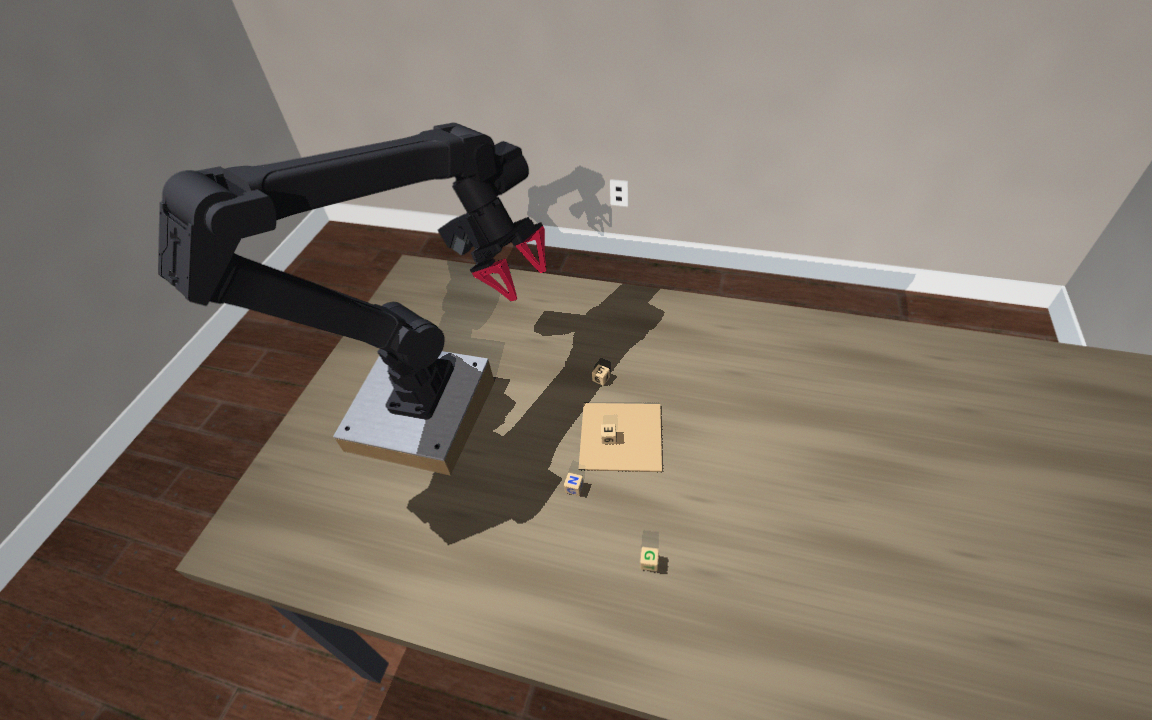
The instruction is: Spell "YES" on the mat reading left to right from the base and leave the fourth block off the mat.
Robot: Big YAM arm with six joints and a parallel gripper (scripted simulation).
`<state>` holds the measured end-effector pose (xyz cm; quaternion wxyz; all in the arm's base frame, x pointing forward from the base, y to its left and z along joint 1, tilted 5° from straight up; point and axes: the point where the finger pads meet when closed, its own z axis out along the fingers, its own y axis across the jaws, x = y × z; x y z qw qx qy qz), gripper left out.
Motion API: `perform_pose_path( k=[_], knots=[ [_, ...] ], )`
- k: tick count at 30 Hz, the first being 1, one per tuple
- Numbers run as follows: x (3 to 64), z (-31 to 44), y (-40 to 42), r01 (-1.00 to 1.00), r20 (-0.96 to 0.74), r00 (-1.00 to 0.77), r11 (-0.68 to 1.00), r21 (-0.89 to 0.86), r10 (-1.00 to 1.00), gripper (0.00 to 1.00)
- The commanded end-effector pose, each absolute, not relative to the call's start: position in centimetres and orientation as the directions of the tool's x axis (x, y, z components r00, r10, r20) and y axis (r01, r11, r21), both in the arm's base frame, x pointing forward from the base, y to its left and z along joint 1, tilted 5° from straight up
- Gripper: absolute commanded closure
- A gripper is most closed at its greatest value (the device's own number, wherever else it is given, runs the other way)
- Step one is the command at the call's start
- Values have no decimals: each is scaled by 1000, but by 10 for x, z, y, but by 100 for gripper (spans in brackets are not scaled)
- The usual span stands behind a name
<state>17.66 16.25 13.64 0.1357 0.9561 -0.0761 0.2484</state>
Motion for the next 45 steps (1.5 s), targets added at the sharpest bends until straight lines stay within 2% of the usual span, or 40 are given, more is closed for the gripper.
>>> perform_pose_path(
  k=[1, 17, 22, 26, 32, 34, 36, 43, 45],
  knots=[
    [178, 139, 164, -214, 498, 863, -953, 215, -81, 0],
    [178, 139, 164, -214, 498, 863, -953, 215, -81, 0],
    [187, 142, 174, -275, 480, 860, -949, 156, -171, 0],
    [199, 128, 177, -421, 378, 851, -904, 78, -364, 0],
    [239, 98, 178, -729, 76, 680, -683, -36, -730, 0],
    [239, 98, 178, -729, 76, 680, -683, -36, -730, 0],
    [240, 74, 165, -863, -85, 504, -504, -28, -859, 0],
    [308, 75, 148, -997, -449, 79, -68, -40, -890, 0],
    [318, 77, 142, -999, -498, 21, -5, -33, -867, 0]
  ],
)
